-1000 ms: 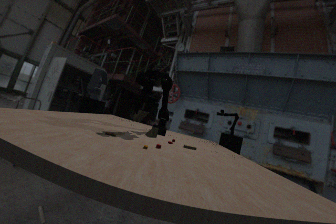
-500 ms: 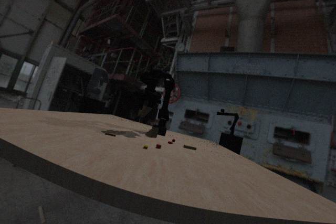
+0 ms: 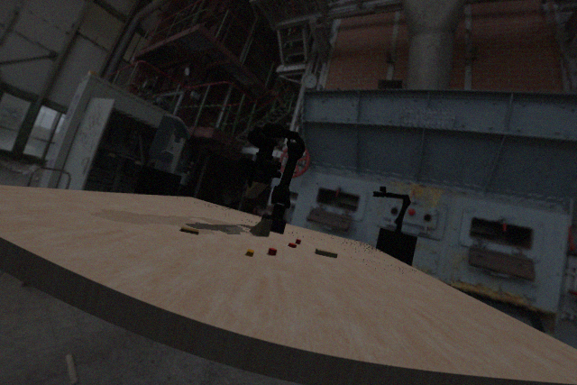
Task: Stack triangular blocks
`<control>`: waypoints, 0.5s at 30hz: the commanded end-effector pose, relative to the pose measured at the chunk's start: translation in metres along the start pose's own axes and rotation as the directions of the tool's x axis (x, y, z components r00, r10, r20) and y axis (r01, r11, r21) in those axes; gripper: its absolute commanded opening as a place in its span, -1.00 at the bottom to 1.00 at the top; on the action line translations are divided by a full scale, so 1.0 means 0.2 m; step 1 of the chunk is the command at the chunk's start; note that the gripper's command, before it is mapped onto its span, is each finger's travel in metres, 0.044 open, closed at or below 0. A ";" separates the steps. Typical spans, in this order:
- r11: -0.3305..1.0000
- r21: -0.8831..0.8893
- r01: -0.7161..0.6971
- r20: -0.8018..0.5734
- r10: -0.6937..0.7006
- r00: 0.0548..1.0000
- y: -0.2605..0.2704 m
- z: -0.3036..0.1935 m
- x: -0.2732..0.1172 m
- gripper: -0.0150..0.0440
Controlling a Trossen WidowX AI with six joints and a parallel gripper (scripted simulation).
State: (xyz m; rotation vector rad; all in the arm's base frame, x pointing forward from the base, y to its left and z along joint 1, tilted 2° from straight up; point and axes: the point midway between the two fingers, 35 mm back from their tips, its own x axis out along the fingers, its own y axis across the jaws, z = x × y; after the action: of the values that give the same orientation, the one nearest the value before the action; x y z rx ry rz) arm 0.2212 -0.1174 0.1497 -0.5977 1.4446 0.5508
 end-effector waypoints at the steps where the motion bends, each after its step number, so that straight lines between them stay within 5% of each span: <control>1: 1.000 -0.006 -0.003 -0.003 0.003 1.000 0.09 -0.05 0.00 -0.49; 15: 1.000 -0.011 -0.007 -0.006 0.007 1.000 0.23 -0.09 0.06 -0.49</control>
State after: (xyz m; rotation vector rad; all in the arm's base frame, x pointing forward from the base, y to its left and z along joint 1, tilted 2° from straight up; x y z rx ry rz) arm 0.1766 -0.0982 0.1431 -0.6014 1.4471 0.5631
